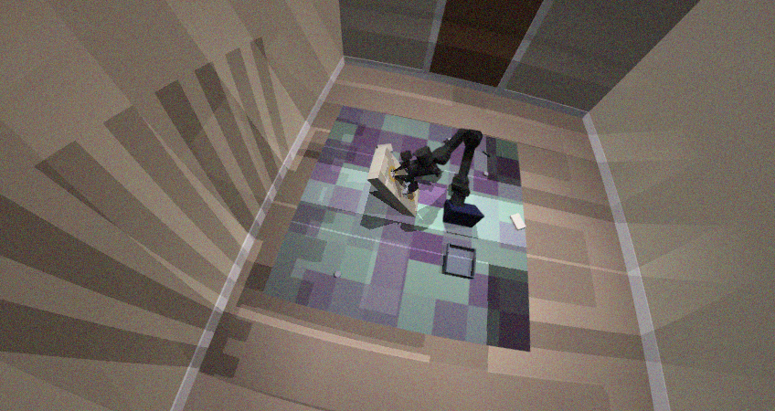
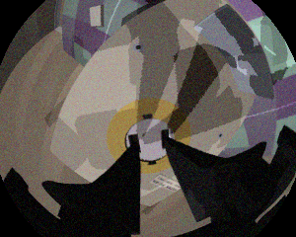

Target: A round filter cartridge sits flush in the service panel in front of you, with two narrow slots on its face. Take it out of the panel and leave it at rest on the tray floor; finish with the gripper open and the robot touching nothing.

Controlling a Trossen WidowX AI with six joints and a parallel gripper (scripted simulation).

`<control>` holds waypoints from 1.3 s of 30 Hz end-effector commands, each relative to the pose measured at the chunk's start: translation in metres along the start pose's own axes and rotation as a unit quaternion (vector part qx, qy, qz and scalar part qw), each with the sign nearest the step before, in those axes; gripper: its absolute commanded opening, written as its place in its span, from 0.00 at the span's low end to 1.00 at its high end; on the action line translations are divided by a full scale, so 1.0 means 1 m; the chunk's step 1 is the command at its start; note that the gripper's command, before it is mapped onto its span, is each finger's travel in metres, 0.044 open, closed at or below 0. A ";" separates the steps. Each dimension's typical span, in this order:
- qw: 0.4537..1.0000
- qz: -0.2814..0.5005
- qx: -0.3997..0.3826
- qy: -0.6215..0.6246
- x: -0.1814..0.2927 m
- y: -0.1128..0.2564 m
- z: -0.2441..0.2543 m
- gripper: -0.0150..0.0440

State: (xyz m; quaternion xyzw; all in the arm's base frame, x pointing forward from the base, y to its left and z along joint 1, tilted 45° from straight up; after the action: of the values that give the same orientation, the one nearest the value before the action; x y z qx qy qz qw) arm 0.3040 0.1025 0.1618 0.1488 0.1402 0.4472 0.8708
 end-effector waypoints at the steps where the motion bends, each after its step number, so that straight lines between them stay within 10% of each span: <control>1: 1.000 0.002 0.002 0.003 0.001 0.000 0.001 0.45; 39: 1.000 0.002 0.001 0.003 0.000 -0.006 0.000 0.45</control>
State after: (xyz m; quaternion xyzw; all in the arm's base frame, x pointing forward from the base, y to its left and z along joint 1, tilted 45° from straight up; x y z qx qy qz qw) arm 0.3070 0.1006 0.1610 0.1487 0.1393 0.4477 0.8707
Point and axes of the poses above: the point midway between the two fingers, 35 mm back from their tips, its own y axis back along the fingers, its own z axis across the jaws, x = y × z, the point moved 7 cm from there along y, back along the fingers, and after that the axes turned 1 degree about -y, right-handed, at the moved point
